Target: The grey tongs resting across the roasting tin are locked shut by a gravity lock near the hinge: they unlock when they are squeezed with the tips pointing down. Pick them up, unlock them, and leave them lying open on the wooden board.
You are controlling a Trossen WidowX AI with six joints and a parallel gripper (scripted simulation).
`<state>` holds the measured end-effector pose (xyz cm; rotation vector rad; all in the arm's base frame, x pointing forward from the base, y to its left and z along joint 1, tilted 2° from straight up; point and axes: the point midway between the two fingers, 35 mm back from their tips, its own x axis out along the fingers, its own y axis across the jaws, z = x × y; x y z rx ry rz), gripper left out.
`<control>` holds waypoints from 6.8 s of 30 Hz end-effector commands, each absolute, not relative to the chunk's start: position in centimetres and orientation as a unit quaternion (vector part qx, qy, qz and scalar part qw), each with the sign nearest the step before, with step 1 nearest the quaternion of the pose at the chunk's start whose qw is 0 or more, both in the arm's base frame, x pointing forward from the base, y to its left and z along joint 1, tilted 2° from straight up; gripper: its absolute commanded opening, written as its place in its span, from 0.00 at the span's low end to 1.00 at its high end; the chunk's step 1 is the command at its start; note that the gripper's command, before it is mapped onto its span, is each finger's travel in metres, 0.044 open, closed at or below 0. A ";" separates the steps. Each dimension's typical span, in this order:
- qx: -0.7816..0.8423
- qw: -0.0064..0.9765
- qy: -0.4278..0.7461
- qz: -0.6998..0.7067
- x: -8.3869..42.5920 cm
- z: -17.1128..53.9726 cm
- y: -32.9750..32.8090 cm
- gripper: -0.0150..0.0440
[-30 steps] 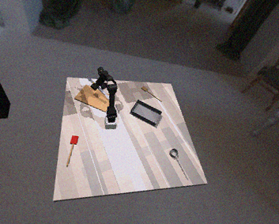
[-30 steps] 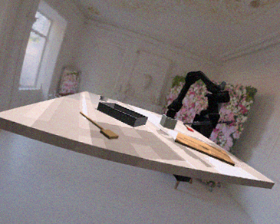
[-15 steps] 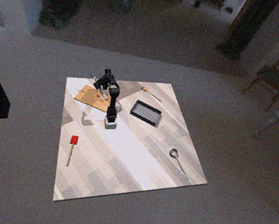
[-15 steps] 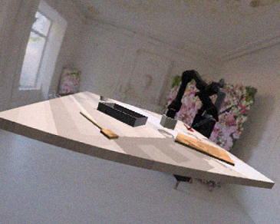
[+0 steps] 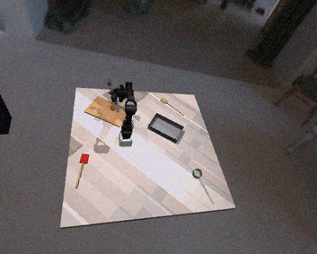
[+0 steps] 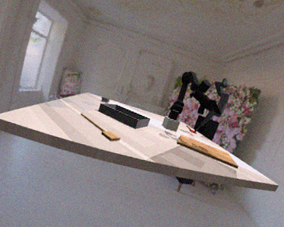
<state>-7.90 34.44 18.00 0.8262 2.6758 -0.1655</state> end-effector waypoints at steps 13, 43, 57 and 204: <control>0.286 0.155 0.944 -0.047 -7.9 18.5 34.1 0.00; 0.295 0.198 0.931 -0.084 -8.4 17.2 35.4 0.00; 0.297 0.330 0.881 -0.162 -9.7 13.6 37.3 0.00; 0.205 0.666 0.687 -0.206 -6.5 8.0 21.6 1.00</control>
